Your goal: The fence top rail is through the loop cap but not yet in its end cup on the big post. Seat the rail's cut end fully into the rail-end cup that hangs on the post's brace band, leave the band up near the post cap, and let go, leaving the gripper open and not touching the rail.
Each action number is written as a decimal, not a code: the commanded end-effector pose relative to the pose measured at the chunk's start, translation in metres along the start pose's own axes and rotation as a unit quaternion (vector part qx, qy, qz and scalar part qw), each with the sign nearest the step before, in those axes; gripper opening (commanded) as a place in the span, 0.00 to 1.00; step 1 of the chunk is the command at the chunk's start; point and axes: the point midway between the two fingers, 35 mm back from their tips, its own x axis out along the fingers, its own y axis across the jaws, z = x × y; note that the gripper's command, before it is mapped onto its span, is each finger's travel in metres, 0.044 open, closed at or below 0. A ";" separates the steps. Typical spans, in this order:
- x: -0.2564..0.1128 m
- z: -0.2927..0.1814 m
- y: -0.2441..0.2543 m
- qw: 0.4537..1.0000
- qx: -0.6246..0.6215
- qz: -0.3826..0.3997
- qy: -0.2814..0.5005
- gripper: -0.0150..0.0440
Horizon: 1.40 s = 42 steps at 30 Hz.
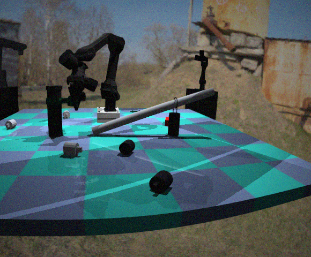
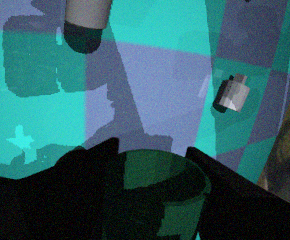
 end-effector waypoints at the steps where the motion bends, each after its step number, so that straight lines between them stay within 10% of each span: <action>1: 0.000 0.000 0.000 1.000 0.000 0.000 0.000 0.52; 12: -0.018 0.021 -0.012 1.000 0.001 0.001 0.000 1.00; 22: -0.031 0.039 -0.020 1.000 0.006 0.000 -0.003 1.00; 28: -0.050 0.073 -0.037 0.977 0.211 0.007 -0.005 1.00; 42: -0.111 0.147 -0.052 0.763 0.646 0.009 -0.007 1.00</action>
